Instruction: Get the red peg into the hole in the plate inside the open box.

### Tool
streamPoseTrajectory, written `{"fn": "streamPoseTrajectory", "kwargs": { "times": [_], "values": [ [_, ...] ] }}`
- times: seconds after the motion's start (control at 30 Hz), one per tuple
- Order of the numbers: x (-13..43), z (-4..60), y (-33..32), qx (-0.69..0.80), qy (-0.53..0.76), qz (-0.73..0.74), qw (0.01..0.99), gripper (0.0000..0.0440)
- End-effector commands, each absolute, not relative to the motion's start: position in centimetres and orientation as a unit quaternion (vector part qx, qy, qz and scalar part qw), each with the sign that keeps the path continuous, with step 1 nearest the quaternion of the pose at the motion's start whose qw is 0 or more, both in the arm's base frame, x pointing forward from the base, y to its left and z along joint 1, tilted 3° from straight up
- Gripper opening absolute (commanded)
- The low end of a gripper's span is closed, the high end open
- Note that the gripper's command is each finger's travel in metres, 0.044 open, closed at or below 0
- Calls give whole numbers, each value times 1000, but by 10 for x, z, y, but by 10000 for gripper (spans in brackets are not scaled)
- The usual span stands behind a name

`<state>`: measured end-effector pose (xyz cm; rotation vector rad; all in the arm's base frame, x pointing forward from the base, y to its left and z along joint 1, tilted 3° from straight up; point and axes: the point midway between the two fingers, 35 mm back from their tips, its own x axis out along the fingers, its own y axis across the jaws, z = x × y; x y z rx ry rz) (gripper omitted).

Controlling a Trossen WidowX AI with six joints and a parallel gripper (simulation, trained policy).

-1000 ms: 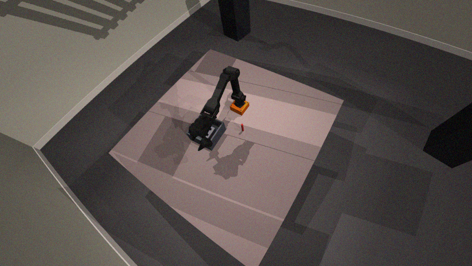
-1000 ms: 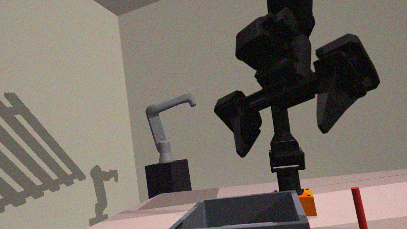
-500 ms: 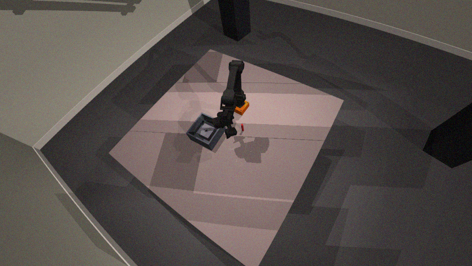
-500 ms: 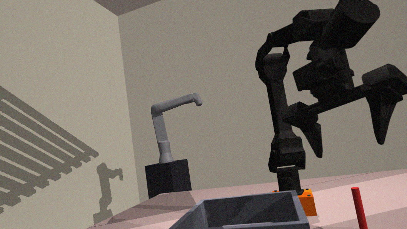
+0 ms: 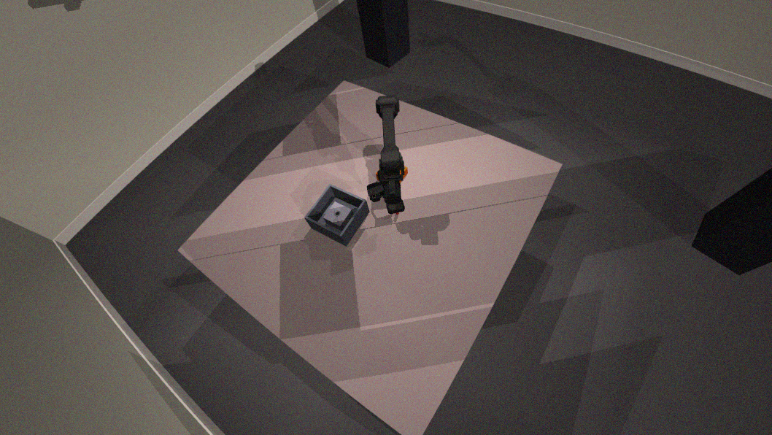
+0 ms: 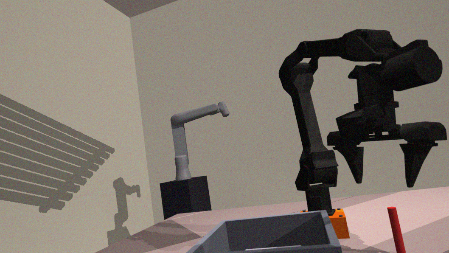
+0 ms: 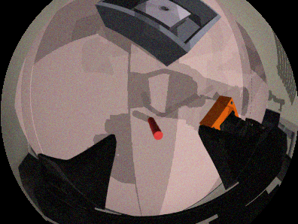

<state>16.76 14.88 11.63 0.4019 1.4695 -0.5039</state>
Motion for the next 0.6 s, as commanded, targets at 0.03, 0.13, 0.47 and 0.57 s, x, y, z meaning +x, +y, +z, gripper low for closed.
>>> {"fn": "streamPoseTrajectory", "kwargs": {
  "times": [0.03, 0.13, 0.47, 0.57],
  "values": [
    [153, 99, 148, 175, 667, -247, 681, 440],
    [149, 86, 148, 172, 668, -253, 679, 440],
    [148, 39, 151, 175, 656, -250, 690, 440],
    [149, 27, 152, 176, 653, -246, 694, 438]
  ]
}}
